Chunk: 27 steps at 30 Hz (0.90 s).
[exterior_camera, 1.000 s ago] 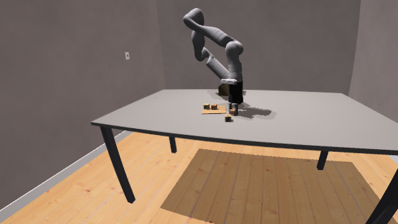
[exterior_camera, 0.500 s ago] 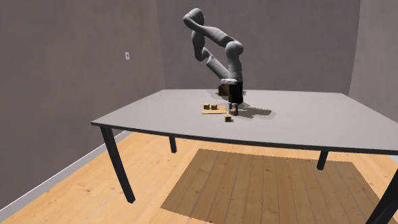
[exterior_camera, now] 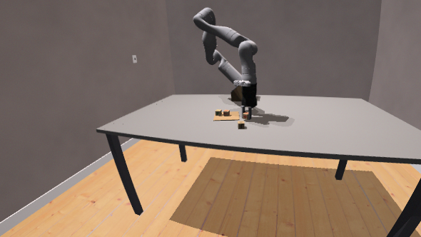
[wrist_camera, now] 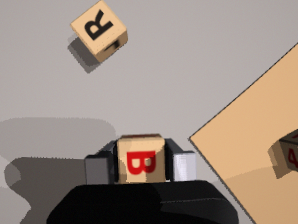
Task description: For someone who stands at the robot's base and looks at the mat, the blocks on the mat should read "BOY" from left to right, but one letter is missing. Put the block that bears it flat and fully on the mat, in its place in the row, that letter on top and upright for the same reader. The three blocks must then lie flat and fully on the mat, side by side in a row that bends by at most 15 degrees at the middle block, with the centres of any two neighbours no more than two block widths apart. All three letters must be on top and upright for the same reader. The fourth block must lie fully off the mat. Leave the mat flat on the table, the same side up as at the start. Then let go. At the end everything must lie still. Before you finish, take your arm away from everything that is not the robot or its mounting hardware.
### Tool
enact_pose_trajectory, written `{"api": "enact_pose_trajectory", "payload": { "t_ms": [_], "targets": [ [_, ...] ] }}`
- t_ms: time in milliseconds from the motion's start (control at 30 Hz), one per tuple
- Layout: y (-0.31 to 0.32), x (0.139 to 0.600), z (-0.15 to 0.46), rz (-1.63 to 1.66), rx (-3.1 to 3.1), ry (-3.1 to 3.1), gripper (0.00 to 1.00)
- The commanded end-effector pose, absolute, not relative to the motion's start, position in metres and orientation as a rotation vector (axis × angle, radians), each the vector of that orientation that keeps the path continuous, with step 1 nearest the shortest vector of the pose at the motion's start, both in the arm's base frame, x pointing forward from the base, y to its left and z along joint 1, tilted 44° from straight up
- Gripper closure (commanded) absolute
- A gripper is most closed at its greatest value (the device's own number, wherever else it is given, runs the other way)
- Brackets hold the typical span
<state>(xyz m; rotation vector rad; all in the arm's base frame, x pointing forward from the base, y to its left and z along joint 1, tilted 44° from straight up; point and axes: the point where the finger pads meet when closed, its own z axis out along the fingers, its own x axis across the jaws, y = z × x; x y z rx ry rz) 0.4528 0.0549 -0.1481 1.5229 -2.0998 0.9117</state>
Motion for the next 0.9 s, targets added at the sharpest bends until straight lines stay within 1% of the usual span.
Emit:
{"api": "enact_pose_trajectory", "payload": {
  "t_ms": [0,67,400,867],
  "targets": [
    [0.074,0.456,-0.133,0.915,1.538,-2.112,0.43],
    [0.074,0.456,-0.133,0.915,1.538,-2.112,0.43],
    [0.115,0.452,-0.089,0.915,1.538,-2.112,0.43],
    [0.118,0.452,-0.087,0.915,1.538,-2.112,0.43]
  ]
}}
